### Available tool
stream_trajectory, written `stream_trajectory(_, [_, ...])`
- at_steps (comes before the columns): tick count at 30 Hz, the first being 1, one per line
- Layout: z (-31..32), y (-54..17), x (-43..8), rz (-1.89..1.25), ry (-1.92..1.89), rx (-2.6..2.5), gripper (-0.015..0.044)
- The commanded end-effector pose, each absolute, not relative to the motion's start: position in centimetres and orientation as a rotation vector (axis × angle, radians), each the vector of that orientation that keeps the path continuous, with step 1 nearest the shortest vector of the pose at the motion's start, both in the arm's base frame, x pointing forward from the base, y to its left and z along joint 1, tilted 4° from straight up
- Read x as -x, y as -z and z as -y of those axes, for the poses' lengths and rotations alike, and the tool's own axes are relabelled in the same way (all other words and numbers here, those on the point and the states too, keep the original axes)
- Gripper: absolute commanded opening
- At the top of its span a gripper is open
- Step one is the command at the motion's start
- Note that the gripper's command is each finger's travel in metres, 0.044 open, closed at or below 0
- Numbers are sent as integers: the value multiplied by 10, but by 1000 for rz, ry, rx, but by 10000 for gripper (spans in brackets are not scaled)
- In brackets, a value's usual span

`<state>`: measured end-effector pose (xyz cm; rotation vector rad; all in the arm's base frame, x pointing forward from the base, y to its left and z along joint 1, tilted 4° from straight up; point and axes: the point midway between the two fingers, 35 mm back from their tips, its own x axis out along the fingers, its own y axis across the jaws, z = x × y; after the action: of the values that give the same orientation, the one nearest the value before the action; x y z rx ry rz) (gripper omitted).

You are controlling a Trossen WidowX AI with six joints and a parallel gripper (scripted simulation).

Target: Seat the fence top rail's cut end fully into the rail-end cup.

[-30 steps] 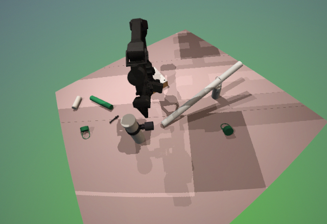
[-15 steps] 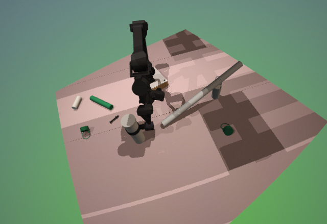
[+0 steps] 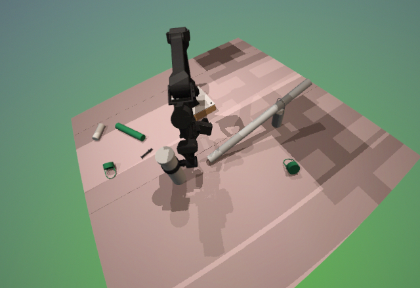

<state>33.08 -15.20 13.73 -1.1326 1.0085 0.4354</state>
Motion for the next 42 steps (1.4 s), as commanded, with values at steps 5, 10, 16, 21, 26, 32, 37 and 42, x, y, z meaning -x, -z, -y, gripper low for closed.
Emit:
stream_trajectory(5, [155,-124,-336,-1017,-436,1127,440])
stream_trajectory(10, [156,-117,-340,-1017,-436,1127,440])
stream_trajectory(16, [158,-109,-345,-1017,-435,1127,440])
stream_trajectory(21, [159,-102,-348,-1017,-435,1127,440])
stream_trajectory(26, [160,-94,-352,-1016,-435,1127,440])
stream_trajectory(32, [160,-92,-353,-1016,-435,1127,361])
stream_trajectory(37, [160,-92,-353,-1016,-435,1127,230])
stream_trajectory(42, [160,-92,-353,-1016,-435,1127,118])
